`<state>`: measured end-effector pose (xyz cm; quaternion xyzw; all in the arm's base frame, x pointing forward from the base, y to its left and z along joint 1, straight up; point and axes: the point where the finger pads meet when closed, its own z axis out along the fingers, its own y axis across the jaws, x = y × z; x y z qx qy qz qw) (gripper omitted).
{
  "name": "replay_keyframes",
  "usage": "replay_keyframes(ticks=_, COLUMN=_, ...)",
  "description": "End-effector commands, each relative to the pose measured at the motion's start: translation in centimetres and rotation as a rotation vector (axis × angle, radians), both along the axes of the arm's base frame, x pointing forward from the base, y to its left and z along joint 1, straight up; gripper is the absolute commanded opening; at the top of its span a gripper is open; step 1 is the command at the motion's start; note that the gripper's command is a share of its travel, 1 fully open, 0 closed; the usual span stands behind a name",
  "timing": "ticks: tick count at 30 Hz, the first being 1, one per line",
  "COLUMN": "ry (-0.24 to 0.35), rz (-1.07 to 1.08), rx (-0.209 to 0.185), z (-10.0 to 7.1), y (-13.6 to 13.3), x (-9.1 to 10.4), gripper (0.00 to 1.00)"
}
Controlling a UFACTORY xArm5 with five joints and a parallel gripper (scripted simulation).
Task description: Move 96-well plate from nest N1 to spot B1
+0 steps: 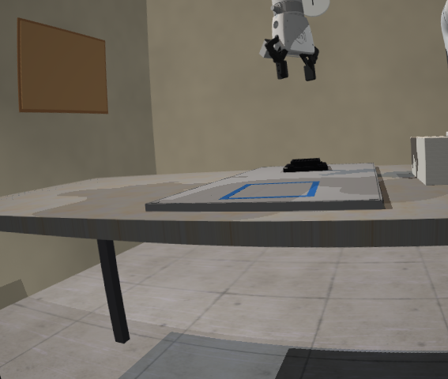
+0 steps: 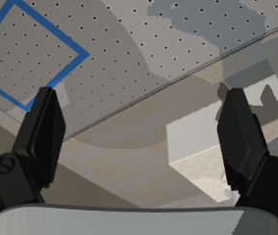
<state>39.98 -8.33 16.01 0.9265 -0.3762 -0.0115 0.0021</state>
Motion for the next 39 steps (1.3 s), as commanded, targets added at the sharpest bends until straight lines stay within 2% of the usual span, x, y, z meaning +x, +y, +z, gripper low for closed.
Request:
replay_keyframes(ticks=1, ry=-0.007, rz=-0.137, rx=-0.004, z=-1.1, y=-1.7, x=0.1, gripper=1.00)
replay_keyframes(ticks=8, ry=-0.013, rz=-0.370, rx=-0.008, z=-3.2, y=-4.5, x=0.1, gripper=1.00)
replay_keyframes(ticks=10, ry=-0.013, rz=-0.370, rx=-0.008, z=-3.2, y=-4.5, x=0.1, gripper=1.00)
replay_keyframes(ticks=23, ry=-0.022, rz=-0.797, rx=-0.014, z=-7.0, y=-9.8, x=0.1, gripper=1.00)
replay_keyframes(ticks=27, ry=-0.023, rz=-0.797, rx=-0.014, z=-7.6, y=-10.6, x=0.1, gripper=1.00)
replay_keyframes(ticks=39, ry=-0.023, rz=-0.797, rx=-0.014, z=-11.1, y=-15.5, x=0.1, gripper=1.00)
